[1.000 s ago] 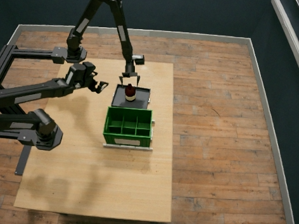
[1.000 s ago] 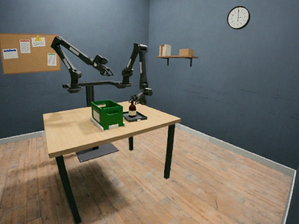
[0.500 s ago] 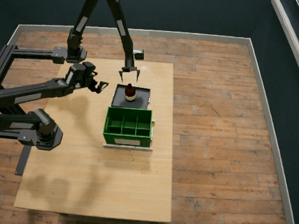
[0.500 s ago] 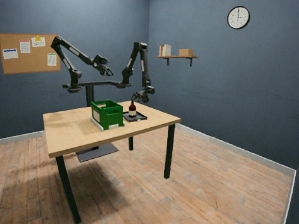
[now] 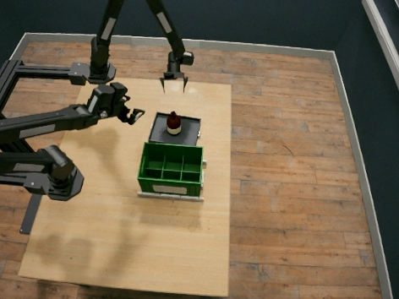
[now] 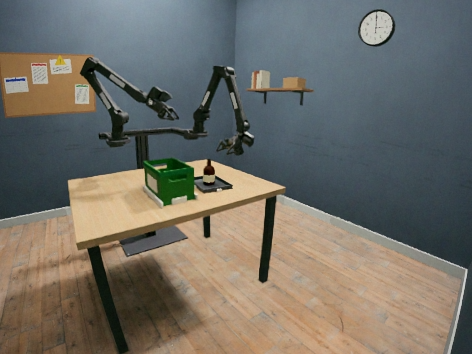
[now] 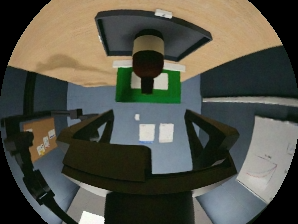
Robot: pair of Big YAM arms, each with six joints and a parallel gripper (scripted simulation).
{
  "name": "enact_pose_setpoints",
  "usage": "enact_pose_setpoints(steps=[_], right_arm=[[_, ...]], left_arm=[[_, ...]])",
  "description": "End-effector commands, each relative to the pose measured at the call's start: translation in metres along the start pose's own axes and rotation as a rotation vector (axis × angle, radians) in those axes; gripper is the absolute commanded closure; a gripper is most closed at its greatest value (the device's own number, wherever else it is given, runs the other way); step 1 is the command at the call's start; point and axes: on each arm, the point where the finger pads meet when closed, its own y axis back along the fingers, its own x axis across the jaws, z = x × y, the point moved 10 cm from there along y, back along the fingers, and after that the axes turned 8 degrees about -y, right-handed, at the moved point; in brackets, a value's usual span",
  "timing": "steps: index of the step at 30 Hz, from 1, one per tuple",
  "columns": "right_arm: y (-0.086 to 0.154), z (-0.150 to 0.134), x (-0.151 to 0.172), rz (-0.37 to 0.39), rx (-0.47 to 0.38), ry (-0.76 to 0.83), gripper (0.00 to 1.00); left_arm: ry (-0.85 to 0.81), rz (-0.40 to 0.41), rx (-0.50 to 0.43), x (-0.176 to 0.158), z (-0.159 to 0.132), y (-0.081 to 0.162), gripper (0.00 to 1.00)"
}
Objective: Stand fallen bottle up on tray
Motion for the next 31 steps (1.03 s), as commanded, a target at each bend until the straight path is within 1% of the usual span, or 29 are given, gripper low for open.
enact_pose_setpoints(steps=[1,3,5,31], right_arm=[[-0.0004,0.0063,0.0009,0.001,-0.014,0.006,0.0],[-0.0004,0.0063,0.0009,0.001,-0.014,0.006,0.0],[-0.0004,0.0063,0.0009,0.001,-0.014,0.006,0.0],[-0.0004,0.0063,0.0009,0.001,-0.014,0.006,0.0]], left_arm=[[-0.04,0.033,0.014,-0.0042,0.0002,-0.0079,0.0],[-0.056,0.025,0.009,-0.0076,-0.0046,-0.0043,0.0],[-0.051,0.016,0.007,-0.0073,-0.0027,-0.001,0.0],[-0.053,0.014,0.006,-0.0048,-0.002,-0.0016,0.0]])
